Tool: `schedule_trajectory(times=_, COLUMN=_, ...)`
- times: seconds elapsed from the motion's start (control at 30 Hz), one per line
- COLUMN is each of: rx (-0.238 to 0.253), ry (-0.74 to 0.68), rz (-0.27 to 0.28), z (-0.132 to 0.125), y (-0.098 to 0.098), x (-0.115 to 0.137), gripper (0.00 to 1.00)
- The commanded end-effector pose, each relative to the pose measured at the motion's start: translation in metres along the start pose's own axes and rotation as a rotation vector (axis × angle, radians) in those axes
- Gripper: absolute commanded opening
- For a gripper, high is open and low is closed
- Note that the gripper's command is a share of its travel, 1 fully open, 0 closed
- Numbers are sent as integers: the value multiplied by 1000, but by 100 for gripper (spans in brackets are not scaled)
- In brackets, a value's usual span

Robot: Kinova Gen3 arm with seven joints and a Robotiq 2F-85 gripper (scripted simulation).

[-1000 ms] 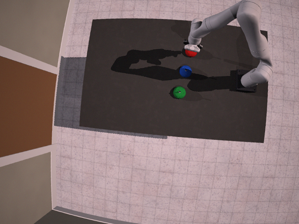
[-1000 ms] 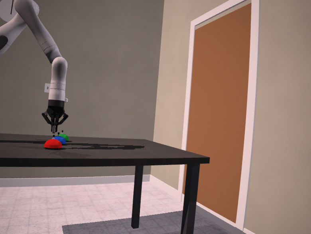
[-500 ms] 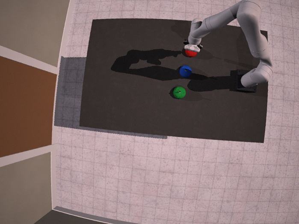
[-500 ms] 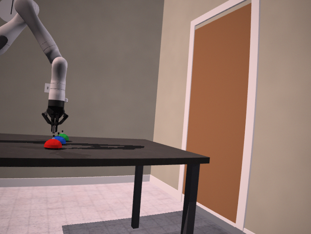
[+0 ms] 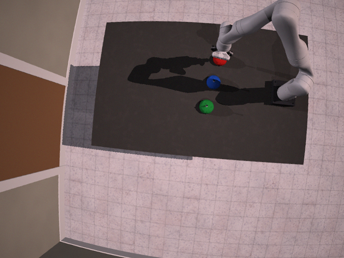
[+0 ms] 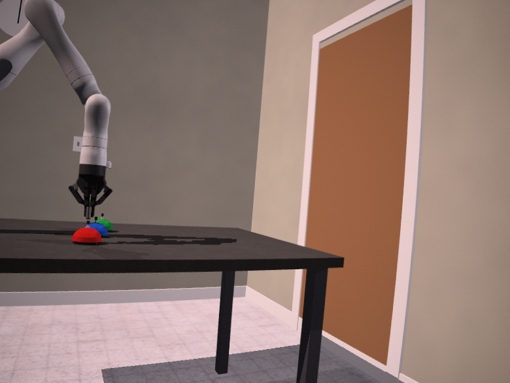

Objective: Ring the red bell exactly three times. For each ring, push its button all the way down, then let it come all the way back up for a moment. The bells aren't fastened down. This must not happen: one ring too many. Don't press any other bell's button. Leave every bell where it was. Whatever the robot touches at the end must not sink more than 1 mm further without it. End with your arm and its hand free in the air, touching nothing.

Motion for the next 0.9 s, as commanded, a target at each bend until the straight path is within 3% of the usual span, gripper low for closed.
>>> schedule_trajectory(times=0.0, rx=2, ry=1, rz=0, z=-1, y=-4, x=0, gripper=0)
schedule_trajectory(times=0.87, rx=2, ry=1, rz=0, z=-1, y=-7, x=0, gripper=0)
Point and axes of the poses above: the point where the finger pads meet when closed, its own y axis back along the fingers, its own z axis across the jaws, x = y × z, the point moved 4 cm from there along y, back along the fingers, and after that the axes turned 14 degrees about -y, right-handed, at the moved point
